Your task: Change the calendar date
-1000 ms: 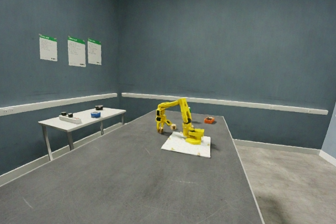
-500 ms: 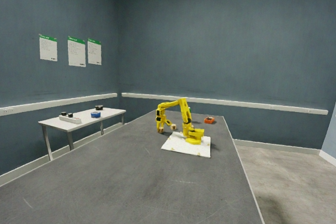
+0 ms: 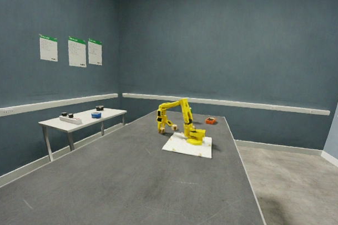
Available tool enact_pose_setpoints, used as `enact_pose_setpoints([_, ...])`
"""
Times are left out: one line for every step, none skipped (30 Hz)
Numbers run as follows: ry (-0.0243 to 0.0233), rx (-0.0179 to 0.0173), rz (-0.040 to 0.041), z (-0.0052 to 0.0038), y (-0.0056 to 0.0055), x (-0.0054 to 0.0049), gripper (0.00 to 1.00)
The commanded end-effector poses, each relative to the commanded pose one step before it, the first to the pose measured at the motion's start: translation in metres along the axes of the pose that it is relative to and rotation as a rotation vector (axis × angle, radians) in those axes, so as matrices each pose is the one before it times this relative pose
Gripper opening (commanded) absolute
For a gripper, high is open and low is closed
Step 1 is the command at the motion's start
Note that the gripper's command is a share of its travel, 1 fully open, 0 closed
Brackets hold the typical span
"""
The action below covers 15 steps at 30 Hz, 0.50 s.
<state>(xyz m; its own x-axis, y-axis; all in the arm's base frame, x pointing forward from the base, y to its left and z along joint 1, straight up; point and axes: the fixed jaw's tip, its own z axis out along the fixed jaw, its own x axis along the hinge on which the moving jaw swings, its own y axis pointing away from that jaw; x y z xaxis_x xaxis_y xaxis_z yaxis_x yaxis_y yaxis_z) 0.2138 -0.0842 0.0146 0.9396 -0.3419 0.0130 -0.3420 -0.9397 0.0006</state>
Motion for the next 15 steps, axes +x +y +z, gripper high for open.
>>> enact_pose_setpoints([-0.02552, 0.00031, 0.00518, 0.004879, -0.00122, -0.00437, 0.0])
enact_pose_setpoints([0.0, 0.0, 0.0, 0.0, 0.0, 0.0, 0.0])
enact_pose_setpoints([0.0, 0.0, 0.0, 0.0, 0.0, 0.0, 0.0])
enact_pose_setpoints([0.0, 0.0, 0.0, -0.000018, 0.0, 0.00001, 0.0])
enact_pose_setpoints([0.0, 0.0, 0.0, -0.000114, 0.00001, 0.00001, 0.0])
enact_pose_setpoints([0.0, 0.0, 0.0, -0.000283, 0.00002, 0.00005, 0.0])
enact_pose_setpoints([0.0, 0.0, 0.0, -0.000519, 0.00002, 0.00008, 0.0])
enact_pose_setpoints([0.0, 0.0, 0.0, -0.000796, 0.00005, 0.00011, 0.0])
enact_pose_setpoints([0.0, 0.00003, 0.0, -0.001103, 0.00006, 0.00015, 0.0])
enact_pose_setpoints([0.0, 0.0, 0.0, -0.00141, 0.00007, 0.00019, 0.0])
enact_pose_setpoints([0.0, 0.0, 0.0, -0.001729, 0.0001, 0.00021, 0.0])
enact_pose_setpoints([0.0, 0.0, 0.0, -0.002036, 0.00011, 0.00022, 0.0])
enact_pose_setpoints([0.0, 0.0, 0.0, -0.002318, 0.00013, 0.00022, 0.0])
enact_pose_setpoints([0.0, 0.00003, 0.0, -0.002569, 0.00014, 0.0002, 0.0])
enact_pose_setpoints([0.0, 0.0, 0.0, -0.002784, 0.00015, 0.00017, 0.0])
